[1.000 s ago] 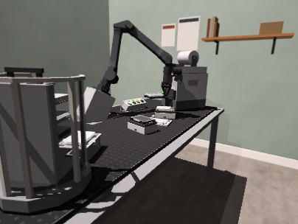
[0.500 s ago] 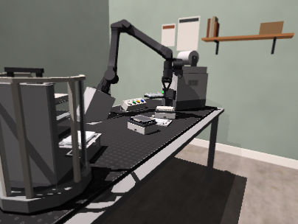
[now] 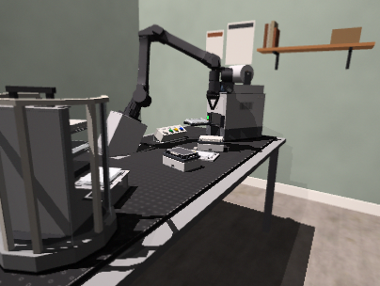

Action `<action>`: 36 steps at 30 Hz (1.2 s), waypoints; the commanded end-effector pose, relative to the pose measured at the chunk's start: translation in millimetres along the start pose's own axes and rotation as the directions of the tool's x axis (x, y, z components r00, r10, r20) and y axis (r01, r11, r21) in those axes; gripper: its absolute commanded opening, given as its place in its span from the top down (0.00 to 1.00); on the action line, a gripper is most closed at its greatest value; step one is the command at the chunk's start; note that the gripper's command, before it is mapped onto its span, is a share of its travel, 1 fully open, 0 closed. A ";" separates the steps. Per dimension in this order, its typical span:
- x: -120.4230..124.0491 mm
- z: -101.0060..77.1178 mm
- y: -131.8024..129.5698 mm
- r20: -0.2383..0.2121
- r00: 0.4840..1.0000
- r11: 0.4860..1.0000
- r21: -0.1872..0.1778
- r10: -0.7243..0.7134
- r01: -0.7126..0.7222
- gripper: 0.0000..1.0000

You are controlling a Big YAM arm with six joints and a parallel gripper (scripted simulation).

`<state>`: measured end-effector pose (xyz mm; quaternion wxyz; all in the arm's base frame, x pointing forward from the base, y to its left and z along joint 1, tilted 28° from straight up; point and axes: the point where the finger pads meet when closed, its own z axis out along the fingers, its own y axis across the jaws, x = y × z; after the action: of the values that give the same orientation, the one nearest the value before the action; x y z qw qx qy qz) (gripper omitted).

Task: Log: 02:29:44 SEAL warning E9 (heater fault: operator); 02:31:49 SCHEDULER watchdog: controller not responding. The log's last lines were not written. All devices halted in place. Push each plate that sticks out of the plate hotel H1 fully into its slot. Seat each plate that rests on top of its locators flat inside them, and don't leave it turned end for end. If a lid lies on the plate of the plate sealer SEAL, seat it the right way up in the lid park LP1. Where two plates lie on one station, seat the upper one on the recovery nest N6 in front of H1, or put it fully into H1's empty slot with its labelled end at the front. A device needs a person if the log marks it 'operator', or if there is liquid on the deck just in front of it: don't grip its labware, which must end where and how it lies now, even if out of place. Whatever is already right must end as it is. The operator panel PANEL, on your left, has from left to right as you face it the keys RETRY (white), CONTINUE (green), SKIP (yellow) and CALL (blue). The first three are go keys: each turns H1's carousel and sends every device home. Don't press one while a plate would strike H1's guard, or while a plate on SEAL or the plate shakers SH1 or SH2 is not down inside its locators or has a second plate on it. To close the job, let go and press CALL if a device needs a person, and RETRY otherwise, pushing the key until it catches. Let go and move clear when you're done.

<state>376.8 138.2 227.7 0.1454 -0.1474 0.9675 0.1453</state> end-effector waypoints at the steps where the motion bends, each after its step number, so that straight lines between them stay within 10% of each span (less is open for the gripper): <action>1: -18.6 -36.5 -0.8 0.069 0.997 1.000 0.006 -0.019 0.018 0.00; 36: -12.6 -37.9 -3.1 0.056 0.998 1.000 0.007 -0.014 0.014 0.00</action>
<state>373.9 131.7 238.9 0.1447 -0.1492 0.9674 0.1444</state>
